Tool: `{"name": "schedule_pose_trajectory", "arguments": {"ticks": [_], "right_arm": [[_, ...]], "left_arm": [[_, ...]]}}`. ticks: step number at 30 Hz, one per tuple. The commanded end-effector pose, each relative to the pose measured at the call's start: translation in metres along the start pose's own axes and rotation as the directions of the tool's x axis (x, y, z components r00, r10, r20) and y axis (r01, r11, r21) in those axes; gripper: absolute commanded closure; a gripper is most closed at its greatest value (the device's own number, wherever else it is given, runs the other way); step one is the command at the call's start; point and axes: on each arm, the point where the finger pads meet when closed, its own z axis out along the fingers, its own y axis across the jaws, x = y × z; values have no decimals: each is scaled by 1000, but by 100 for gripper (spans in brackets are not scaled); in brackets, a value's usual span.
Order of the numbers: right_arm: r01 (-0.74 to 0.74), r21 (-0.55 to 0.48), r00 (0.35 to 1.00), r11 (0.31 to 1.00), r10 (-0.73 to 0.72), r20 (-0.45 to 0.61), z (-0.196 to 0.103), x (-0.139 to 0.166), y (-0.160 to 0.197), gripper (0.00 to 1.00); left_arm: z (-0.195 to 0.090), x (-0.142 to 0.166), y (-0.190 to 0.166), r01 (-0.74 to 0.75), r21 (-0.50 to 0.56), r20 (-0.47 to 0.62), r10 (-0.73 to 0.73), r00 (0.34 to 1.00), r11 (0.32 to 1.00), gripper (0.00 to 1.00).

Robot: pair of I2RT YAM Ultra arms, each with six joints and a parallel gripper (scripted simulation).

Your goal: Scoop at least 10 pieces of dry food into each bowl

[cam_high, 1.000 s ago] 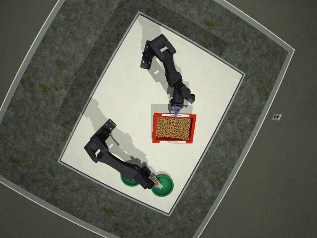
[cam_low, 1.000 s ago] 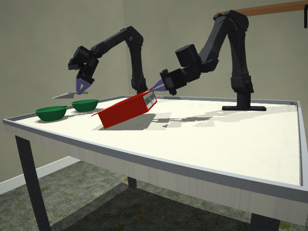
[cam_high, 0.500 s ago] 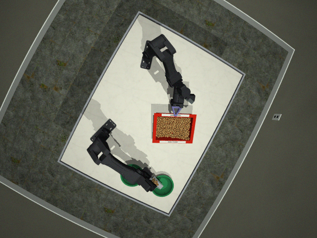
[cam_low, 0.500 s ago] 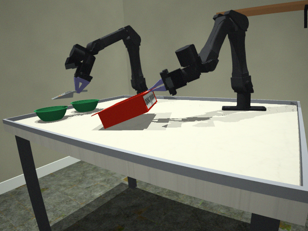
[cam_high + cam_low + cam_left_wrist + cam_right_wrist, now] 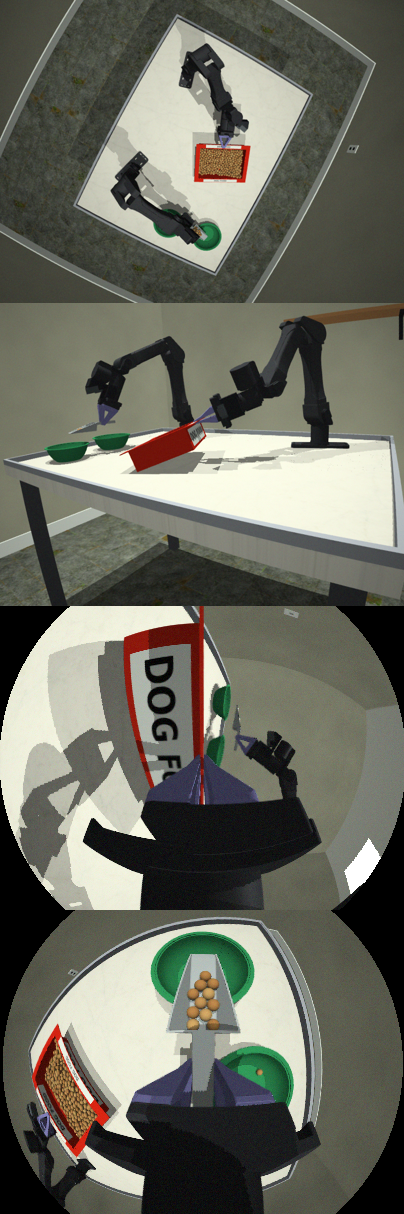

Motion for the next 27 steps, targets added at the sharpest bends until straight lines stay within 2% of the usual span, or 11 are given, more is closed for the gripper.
{"name": "schedule_pose_trajectory", "arguments": {"ticks": [1, 2, 5, 27], "right_arm": [[-4, -3, 994, 1000, 4, 106, -26, -30, 0, 100], [-3, -2, 997, 1000, 3, 81, -20, -23, 0, 100], [-3, -3, 995, 1000, 3, 104, -26, -29, 0, 100], [2, -6, 996, 1000, -1, 86, -24, -24, 2, 100]], "left_arm": [[-7, -15, -54, -116, 115, 56, 110, 992, 987, 100], [-7, -15, -54, -116, 115, 56, 110, 992, 987, 100], [-7, -15, -54, -116, 115, 56, 110, 992, 987, 100], [-7, -15, -54, -116, 115, 56, 110, 992, 987, 100]]}}
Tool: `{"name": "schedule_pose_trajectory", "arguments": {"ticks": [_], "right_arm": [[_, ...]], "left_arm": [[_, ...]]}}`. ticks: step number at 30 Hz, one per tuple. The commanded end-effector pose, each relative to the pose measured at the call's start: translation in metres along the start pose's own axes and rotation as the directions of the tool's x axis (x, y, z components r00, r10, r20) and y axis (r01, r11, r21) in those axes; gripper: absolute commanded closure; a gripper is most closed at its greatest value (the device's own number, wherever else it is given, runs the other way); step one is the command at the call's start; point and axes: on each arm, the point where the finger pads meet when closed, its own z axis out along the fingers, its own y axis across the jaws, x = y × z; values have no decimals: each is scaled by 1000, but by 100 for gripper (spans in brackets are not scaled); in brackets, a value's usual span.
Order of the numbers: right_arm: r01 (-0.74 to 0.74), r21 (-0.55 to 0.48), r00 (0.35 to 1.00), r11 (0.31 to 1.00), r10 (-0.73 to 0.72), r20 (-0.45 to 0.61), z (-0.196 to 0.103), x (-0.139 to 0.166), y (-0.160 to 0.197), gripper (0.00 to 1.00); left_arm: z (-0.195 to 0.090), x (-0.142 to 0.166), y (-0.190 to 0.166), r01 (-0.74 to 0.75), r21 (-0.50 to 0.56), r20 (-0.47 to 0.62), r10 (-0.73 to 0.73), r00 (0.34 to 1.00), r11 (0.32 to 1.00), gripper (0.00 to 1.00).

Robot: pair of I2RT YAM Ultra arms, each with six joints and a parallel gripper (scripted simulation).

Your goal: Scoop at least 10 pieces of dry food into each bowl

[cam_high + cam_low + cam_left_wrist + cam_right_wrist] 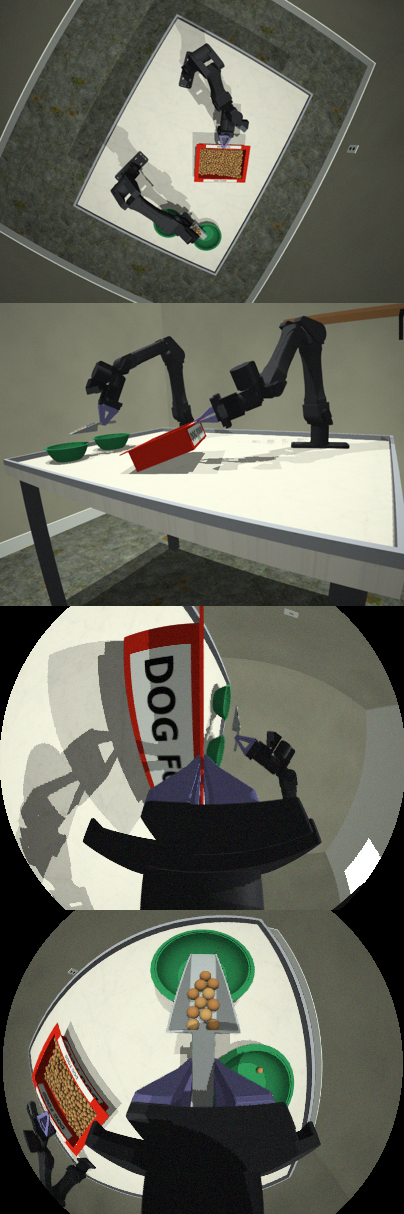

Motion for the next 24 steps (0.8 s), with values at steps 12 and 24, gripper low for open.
{"name": "schedule_pose_trajectory", "arguments": {"ticks": [12, 24], "right_arm": [[4, -7, 998, 1000, -4, 66, -17, -14, 3, 100], [7, -10, 1000, 1000, -7, -8, -11, -13, 4, 100]], "left_arm": [[-7, -15, -54, -116, 115, 56, 110, 992, 987, 100], [-7, -15, -54, -116, 115, 56, 110, 992, 987, 100]]}}
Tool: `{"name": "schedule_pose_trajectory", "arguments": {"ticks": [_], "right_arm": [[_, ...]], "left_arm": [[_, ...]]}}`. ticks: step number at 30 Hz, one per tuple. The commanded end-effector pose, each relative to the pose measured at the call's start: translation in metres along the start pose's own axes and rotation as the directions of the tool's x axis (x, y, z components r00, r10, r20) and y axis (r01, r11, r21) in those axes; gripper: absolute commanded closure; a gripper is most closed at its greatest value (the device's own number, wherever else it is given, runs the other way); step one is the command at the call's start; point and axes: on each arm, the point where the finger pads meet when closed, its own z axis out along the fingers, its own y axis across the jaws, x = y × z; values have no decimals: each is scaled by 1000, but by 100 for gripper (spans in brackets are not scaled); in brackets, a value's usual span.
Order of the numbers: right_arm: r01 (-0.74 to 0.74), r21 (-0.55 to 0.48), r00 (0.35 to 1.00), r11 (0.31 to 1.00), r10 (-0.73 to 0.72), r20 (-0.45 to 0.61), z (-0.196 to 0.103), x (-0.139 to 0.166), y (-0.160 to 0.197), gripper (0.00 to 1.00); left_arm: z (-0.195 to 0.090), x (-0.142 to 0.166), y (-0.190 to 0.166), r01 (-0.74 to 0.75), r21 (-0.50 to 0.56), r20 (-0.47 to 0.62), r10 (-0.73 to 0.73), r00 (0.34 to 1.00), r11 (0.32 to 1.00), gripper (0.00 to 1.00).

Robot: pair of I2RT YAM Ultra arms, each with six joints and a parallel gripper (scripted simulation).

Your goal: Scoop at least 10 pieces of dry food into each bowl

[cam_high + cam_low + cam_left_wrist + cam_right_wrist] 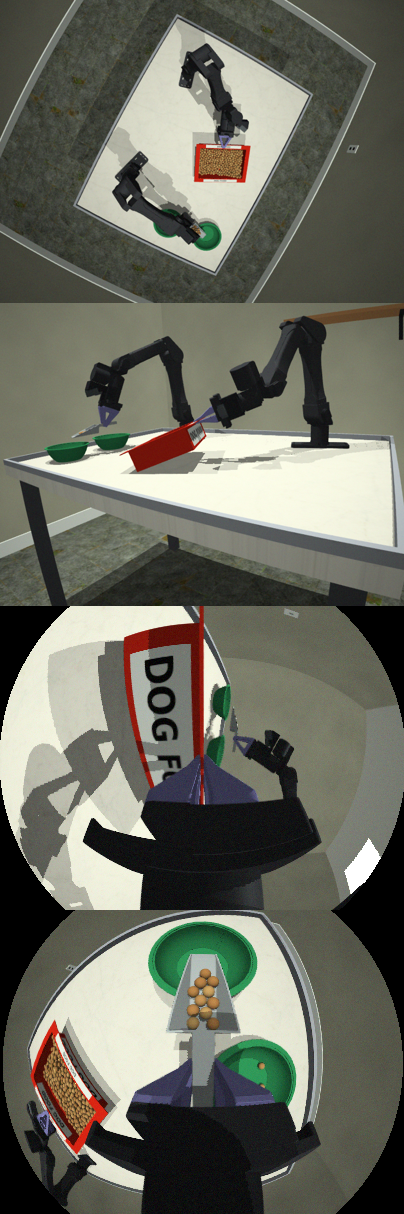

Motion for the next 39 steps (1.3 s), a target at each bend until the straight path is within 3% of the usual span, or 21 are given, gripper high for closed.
{"name": "schedule_pose_trajectory", "arguments": {"ticks": [1, 3, 4, 21, 25, 39], "right_arm": [[7, -9, 999, 1000, -6, 44, -16, -18, 4, 100], [6, -8, 998, 1000, -6, 63, -28, -24, 4, 100], [7, -8, 1000, 1000, -7, 18, -14, -20, 4, 100], [7, -9, 998, 1000, -8, -55, -28, -32, 3, 100], [9, -7, 1000, 1000, -9, -1, -30, -14, 4, 100], [2, 4, 983, 1000, -2, 181, -39, -5, 0, 100]], "left_arm": [[-7, -15, -54, -116, 115, 56, 110, 992, 987, 100], [-7, -15, -54, -116, 115, 56, 110, 992, 987, 100], [-7, -15, -54, -116, 115, 56, 110, 992, 987, 100], [-7, -15, -54, -116, 115, 56, 110, 992, 987, 100], [-7, -15, -54, -116, 115, 56, 110, 992, 987, 100], [-7, -15, -54, -116, 115, 56, 110, 992, 987, 100]]}}
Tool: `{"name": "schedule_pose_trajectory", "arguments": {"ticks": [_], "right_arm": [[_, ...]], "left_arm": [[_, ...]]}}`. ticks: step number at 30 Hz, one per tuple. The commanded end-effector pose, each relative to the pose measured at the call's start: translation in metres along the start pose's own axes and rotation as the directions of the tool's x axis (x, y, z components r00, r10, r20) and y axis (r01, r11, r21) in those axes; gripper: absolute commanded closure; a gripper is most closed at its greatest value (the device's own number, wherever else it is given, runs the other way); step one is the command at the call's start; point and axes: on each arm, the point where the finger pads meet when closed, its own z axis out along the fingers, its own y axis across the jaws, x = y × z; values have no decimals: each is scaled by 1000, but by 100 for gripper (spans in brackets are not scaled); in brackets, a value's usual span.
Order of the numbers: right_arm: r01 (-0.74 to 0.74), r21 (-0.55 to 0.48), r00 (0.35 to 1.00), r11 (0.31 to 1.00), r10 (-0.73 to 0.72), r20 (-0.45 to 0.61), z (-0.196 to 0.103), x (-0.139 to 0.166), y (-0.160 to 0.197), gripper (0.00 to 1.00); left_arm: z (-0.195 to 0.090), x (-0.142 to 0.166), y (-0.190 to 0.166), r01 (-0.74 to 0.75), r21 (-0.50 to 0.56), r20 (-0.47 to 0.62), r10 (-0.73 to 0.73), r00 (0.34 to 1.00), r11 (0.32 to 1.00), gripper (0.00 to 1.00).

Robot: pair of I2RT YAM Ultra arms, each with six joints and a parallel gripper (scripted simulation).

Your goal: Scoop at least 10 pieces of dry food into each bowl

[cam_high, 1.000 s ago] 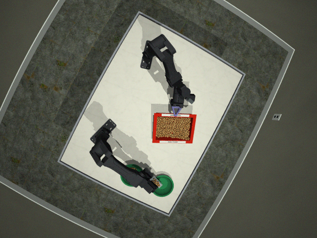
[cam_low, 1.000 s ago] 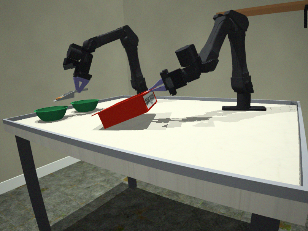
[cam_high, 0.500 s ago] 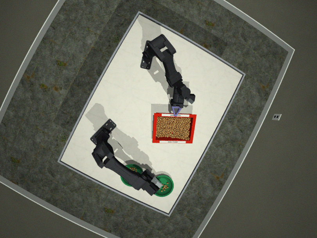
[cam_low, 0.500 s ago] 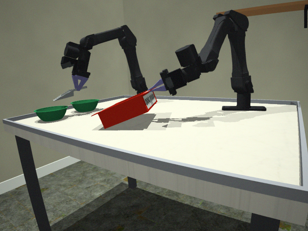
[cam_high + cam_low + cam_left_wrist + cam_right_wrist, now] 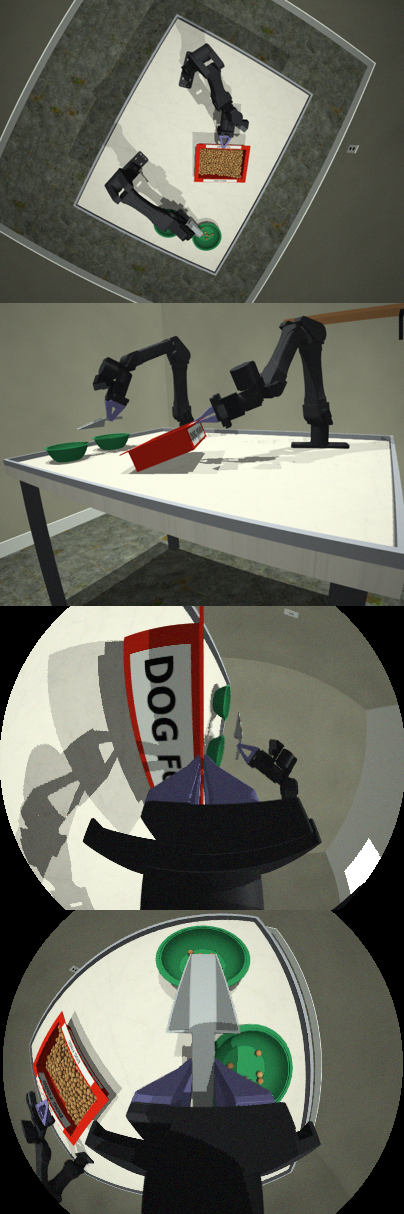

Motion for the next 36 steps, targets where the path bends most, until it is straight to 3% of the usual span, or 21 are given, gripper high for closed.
{"name": "schedule_pose_trajectory", "arguments": {"ticks": [1, 5, 6, 8, 13, 17, 19, 30, 32, 36], "right_arm": [[2, 5, 990, 1000, -2, 140, -13, -26, 0, 100], [1, 6, 987, 1000, -2, 159, -16, -31, 0, 100], [1, 6, 991, 1000, -2, 133, -8, -20, 0, 100], [0, 6, 983, 1000, -1, 185, -22, -41, 0, 100], [0, 6, 982, 1000, -1, 188, -22, -41, 0, 100], [0, 7, 989, 1000, -1, 146, -10, -24, 0, 100], [-1, 6, 981, 1000, 0, 192, -22, -42, 0, 100], [-1, 6, 982, 1000, 0, 190, -21, -40, -1, 100], [-1, 6, 982, 1000, 0, 190, -21, -40, -1, 100], [-1, 6, 982, 1000, 0, 190, -21, -40, -1, 100]], "left_arm": [[-7, -15, -54, -116, 115, 56, 110, 992, 987, 100], [-7, -15, -54, -116, 115, 56, 110, 992, 987, 100], [-7, -15, -54, -116, 115, 56, 110, 992, 987, 100], [-7, -15, -54, -116, 115, 56, 110, 992, 987, 100], [-7, -15, -54, -116, 115, 56, 110, 992, 987, 100], [-7, -15, -54, -116, 115, 56, 110, 992, 987, 100], [-7, -15, -54, -116, 115, 56, 110, 992, 987, 100], [-9, -22, -50, -111, 107, 61, 105, 993, 988, 100], [1, -25, -26, -75, 68, 48, 72, 996, 995, 100], [0, -24, -25, -78, 79, 48, 74, 996, 994, 100]]}}
